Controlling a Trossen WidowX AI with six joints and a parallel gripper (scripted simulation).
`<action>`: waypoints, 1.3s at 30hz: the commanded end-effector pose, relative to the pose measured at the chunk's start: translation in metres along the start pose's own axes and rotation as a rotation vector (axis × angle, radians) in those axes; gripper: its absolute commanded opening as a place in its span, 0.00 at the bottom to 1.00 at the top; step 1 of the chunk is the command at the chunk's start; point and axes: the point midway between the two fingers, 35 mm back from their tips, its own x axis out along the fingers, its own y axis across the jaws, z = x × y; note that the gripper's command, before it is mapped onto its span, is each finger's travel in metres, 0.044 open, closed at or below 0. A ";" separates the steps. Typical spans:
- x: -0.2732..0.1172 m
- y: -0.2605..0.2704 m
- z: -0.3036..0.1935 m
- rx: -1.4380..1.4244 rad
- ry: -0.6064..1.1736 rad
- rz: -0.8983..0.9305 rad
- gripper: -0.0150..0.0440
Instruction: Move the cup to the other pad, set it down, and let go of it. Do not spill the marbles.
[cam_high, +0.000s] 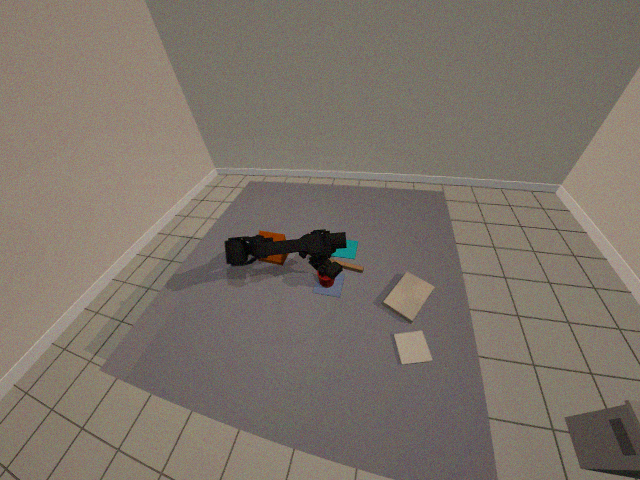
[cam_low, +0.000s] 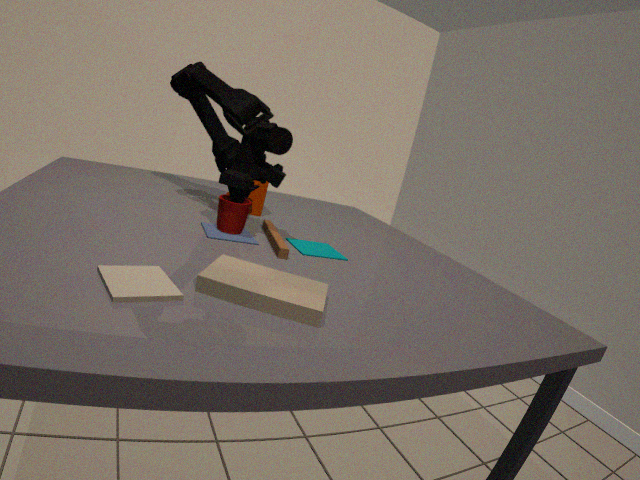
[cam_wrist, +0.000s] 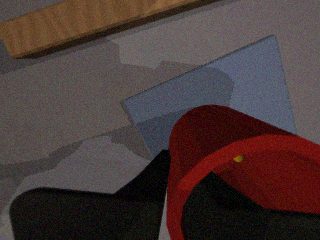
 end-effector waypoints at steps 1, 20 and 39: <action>-0.012 -0.002 0.002 0.004 -0.010 -0.006 0.25; -0.040 0.003 -0.002 -0.003 -0.001 -0.006 0.25; -0.040 0.006 0.008 -0.002 -0.004 -0.006 0.25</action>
